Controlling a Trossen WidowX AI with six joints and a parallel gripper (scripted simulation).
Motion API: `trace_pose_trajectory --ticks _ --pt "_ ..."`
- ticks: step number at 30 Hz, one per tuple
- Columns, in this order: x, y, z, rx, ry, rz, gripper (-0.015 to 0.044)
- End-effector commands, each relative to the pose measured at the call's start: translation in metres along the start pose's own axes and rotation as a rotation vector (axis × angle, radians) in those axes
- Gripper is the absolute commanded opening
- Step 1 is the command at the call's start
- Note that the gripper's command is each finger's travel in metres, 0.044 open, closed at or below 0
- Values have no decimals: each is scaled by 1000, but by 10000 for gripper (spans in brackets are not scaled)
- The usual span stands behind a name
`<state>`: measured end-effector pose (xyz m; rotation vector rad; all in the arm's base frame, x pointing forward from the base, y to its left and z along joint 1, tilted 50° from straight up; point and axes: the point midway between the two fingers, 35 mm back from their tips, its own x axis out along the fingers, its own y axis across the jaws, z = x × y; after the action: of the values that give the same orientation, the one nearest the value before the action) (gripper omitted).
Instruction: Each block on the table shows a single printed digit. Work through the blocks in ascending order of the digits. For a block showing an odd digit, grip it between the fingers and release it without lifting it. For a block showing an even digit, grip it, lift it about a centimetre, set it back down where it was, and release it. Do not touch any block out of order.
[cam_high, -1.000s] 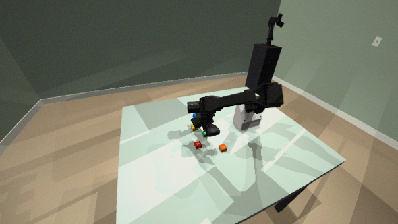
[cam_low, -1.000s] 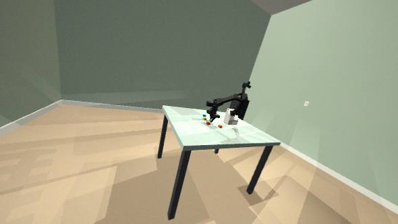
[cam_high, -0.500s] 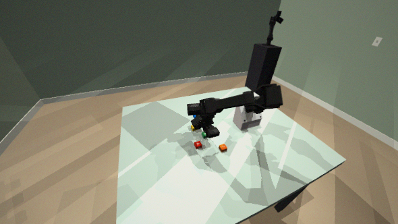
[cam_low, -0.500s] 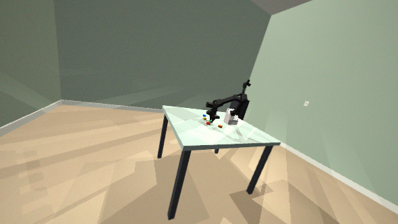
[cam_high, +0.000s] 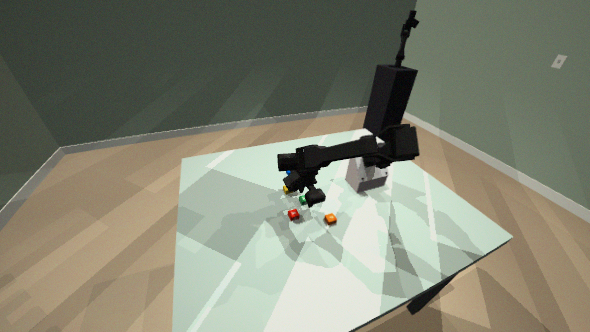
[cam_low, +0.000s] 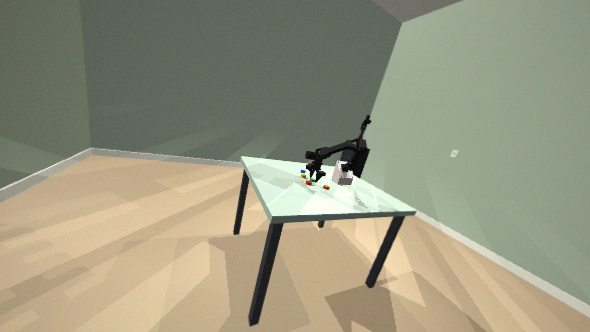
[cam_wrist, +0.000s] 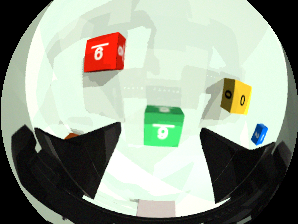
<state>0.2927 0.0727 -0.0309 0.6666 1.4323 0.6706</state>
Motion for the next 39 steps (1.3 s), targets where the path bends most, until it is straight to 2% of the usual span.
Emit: trace_pose_trajectory --ticks 1,4,8,10,15,19,29,39 --pt "-8 0 1 5 -1 1 400" --pt "-34 0 0 4 -1 1 400" --pt "-36 0 0 4 -1 1 400" --pt "-46 -1 2 5 -2 -2 348" --pt "-114 -1 1 5 -1 -3 216" --pt "-117 -1 0 5 -1 -2 120" --pt "-117 2 0 5 -1 -3 120" --pt "-117 120 -44 7 1 0 120"
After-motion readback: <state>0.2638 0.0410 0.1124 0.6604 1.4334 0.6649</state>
